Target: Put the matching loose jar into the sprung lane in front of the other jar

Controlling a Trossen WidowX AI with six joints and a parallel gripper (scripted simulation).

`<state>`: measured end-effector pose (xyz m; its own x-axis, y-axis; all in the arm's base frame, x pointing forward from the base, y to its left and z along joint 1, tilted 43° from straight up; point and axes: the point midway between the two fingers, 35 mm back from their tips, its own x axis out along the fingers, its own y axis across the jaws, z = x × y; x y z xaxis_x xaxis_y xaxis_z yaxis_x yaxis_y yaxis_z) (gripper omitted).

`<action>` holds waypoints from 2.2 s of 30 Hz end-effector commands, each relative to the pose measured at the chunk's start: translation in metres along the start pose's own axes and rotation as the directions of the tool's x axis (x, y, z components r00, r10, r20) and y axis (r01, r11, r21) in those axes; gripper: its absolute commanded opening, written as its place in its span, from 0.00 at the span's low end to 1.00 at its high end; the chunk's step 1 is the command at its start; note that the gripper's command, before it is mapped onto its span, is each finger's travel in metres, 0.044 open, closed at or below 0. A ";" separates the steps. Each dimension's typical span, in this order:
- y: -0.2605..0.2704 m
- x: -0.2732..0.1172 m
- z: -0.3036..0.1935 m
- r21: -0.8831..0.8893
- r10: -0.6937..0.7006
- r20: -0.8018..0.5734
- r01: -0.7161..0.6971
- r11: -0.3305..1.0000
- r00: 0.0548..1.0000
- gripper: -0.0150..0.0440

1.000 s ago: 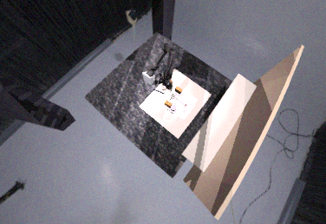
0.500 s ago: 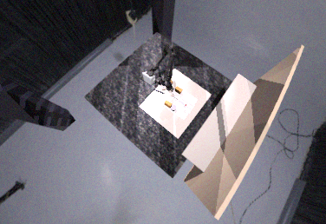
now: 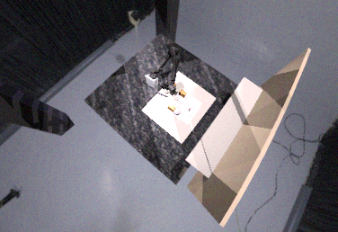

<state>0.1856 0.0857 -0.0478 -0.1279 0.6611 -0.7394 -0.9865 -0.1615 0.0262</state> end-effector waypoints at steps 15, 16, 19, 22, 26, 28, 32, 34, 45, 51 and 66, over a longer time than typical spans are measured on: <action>0.002 0.002 0.000 0.008 0.005 0.005 -0.005 1.000 1.000 0.43; 0.002 0.001 0.000 0.008 0.005 0.005 -0.005 1.000 1.000 0.39; 0.000 -0.011 -0.001 0.009 0.003 0.001 -0.003 1.000 1.000 0.25; -0.002 -0.027 -0.001 0.010 0.002 -0.004 -0.002 1.000 1.000 0.25; -0.003 -0.049 0.000 0.010 0.002 -0.007 -0.002 1.000 1.000 0.25; -0.002 -0.061 0.001 0.010 0.003 -0.007 -0.003 1.000 1.000 0.25; 0.001 -0.085 0.004 0.010 0.004 -0.004 -0.004 1.000 1.000 0.25; 0.004 -0.097 0.006 0.010 0.005 -0.002 -0.005 1.000 1.000 0.25; -0.002 -0.103 0.006 0.141 0.005 -0.002 -0.005 0.990 1.000 0.25; -0.014 -0.099 0.004 0.312 0.004 -0.004 -0.002 0.950 1.000 0.25; -0.041 -0.086 0.001 0.686 0.001 -0.008 0.004 0.727 1.000 0.25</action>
<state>0.2290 0.0348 0.0170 -0.1352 0.6541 -0.7442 -0.8312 0.3340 0.4445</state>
